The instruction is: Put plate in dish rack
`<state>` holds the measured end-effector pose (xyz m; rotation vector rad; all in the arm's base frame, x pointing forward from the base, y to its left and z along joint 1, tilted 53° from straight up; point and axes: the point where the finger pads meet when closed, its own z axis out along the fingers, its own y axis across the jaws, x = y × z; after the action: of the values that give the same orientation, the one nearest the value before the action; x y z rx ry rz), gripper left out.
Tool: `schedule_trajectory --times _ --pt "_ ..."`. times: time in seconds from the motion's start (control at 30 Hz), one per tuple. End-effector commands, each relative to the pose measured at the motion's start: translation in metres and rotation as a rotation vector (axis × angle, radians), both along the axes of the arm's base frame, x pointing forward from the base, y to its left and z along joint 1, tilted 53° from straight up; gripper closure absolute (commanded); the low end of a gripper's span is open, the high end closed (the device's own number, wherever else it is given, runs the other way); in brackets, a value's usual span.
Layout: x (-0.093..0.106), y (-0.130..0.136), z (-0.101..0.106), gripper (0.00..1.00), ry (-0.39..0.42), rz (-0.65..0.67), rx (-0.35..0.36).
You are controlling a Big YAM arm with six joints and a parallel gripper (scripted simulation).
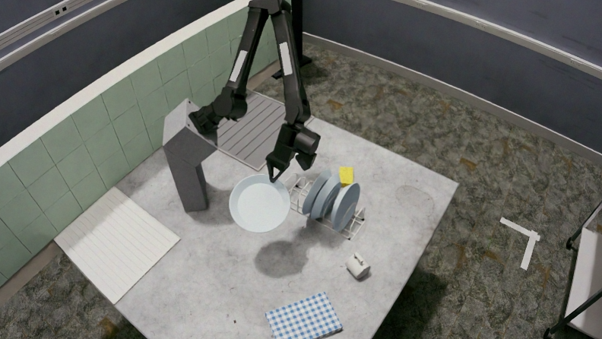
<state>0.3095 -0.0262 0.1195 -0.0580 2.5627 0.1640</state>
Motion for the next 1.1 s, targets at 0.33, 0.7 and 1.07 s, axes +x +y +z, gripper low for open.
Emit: schedule_trajectory --times 0.33,0.7,1.07 --pt "0.007 0.018 0.031 1.00 -0.089 -0.219 0.018" --pt "0.007 0.035 0.052 1.00 -0.168 -0.348 0.059" --pt "0.002 0.057 0.080 1.00 -0.286 -0.502 0.160"
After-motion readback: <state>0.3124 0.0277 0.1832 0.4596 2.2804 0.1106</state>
